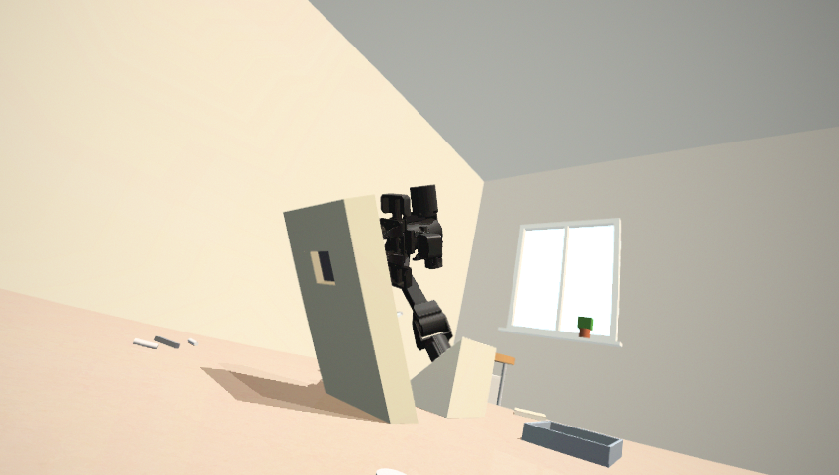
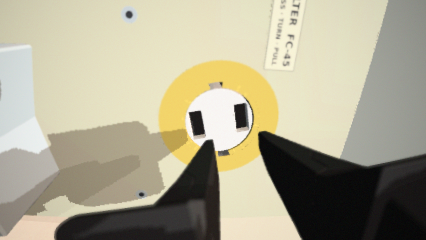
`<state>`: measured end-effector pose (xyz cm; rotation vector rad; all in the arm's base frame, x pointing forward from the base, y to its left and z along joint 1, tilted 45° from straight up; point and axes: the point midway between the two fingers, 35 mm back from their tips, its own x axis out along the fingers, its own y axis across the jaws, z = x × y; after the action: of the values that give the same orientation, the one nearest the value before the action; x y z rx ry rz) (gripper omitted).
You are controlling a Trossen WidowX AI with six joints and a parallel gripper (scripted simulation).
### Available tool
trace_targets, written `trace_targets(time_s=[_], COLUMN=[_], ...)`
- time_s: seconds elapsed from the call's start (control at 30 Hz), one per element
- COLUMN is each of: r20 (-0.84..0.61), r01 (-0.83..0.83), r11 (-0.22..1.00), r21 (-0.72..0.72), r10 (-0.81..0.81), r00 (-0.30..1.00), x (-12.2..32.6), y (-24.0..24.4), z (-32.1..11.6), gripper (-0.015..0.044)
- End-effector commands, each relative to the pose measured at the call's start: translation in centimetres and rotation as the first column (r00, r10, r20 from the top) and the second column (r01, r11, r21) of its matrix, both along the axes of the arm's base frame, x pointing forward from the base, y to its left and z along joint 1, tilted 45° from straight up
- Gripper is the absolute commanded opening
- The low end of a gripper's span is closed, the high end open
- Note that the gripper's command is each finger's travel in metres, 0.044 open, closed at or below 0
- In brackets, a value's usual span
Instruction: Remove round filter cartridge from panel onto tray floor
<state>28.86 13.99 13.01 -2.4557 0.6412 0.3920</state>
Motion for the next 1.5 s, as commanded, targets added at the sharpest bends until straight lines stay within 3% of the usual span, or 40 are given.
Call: trace_targets(time_s=[0.0, 1.47], r20=[-0.011, -0.002], r01=[-0.001, -0.003], r11=[1.000, 1.000], r21=[-0.012, -0.017], r10=[0.001, 0.003], r00=[1.000, 1.000], x=[0.5, 2.0], y=[-0.5, -1.4], z=[-0.7, -1.4], gripper=[0.0118, 0.0118])
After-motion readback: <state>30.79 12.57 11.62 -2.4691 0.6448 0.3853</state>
